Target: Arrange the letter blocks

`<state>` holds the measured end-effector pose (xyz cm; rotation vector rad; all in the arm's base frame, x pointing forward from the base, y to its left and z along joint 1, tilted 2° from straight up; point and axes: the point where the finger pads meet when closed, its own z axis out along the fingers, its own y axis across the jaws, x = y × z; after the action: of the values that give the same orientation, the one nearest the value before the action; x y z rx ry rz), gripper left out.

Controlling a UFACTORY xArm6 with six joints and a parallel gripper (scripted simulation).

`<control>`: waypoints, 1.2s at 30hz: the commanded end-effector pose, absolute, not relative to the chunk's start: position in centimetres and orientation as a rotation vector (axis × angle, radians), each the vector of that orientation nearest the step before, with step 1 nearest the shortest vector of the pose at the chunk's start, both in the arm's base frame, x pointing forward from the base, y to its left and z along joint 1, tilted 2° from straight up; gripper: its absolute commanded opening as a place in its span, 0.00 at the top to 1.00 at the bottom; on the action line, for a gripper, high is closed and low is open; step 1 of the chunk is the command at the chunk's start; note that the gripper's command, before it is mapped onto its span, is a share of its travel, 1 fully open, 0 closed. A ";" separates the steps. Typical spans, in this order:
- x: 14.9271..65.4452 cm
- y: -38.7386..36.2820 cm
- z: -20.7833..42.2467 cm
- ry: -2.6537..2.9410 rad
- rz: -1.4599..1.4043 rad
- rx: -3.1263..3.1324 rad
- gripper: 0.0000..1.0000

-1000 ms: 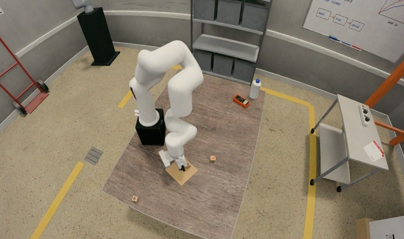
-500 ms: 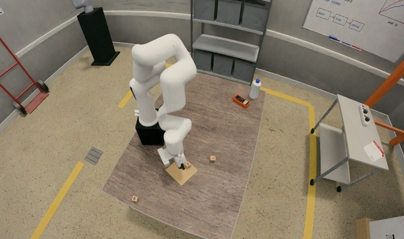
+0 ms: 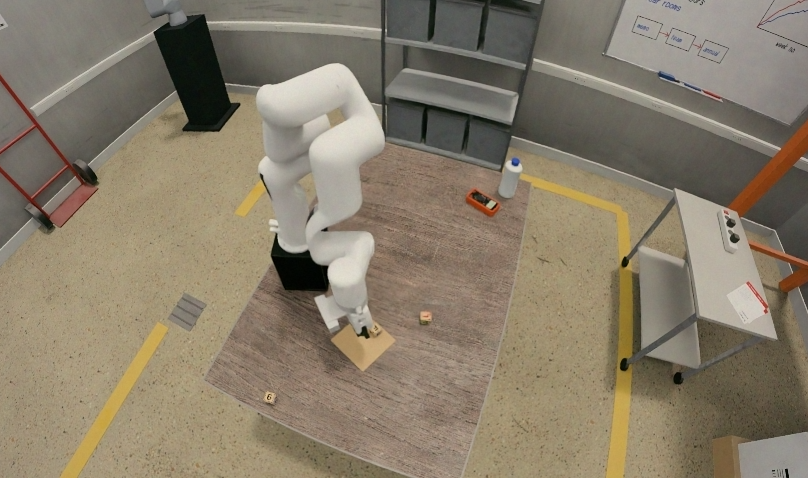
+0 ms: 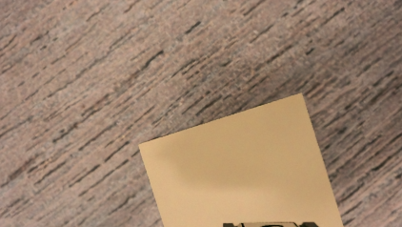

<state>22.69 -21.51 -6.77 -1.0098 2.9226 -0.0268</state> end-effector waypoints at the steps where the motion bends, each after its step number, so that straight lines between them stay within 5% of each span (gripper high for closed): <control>1: 22.8 -21.6 -6.7 2.939 -0.012 -1.014 0.72; 13: 22.7 -21.7 -6.7 2.955 -0.011 -0.965 0.72; 36: 21.1 -23.3 -6.8 3.104 0.008 0.165 0.72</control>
<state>21.27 -23.04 -6.85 0.0016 3.0874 0.0020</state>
